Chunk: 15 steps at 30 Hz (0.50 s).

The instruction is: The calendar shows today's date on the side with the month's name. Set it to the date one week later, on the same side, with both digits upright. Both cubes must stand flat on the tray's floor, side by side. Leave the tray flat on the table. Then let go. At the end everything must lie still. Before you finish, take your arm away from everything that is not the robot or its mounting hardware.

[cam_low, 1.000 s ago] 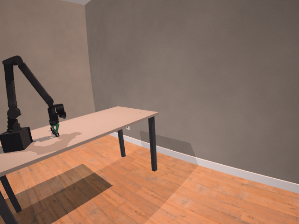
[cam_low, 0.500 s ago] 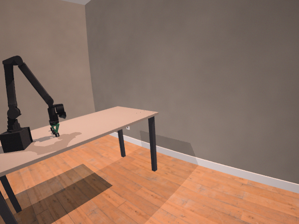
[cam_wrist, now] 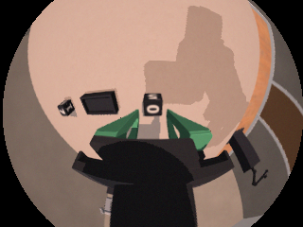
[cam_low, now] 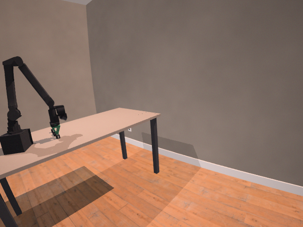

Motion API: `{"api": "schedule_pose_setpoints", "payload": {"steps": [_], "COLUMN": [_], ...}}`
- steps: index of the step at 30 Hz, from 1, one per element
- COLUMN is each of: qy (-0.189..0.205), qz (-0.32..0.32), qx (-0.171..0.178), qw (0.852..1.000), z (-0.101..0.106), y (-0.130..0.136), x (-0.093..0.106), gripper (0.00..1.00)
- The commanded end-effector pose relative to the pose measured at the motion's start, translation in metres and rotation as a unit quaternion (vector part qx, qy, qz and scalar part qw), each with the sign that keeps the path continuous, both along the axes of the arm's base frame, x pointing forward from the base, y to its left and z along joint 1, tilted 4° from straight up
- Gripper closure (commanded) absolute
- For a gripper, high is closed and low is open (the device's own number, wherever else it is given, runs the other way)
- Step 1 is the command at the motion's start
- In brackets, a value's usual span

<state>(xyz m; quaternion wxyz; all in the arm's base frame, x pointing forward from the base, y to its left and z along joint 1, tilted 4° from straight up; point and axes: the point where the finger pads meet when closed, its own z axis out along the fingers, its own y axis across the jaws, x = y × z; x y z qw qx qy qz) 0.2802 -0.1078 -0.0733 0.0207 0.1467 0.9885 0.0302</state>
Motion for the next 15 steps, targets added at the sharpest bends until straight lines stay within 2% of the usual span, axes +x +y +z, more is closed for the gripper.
{"api": "schedule_pose_setpoints", "payload": {"steps": [1,7,15], "qy": [-0.016,-0.021,-0.013], "qz": [-0.001,-0.001,-0.001], "qx": [-0.005,-0.007,-0.004], "qw": [1.000,1.000,1.000], "z": [0.005,0.002,-0.011], "y": [-0.006,-0.007,-0.002], "x": [0.022,0.024,0.016], "gripper": [0.56,0.56,0.56]}}
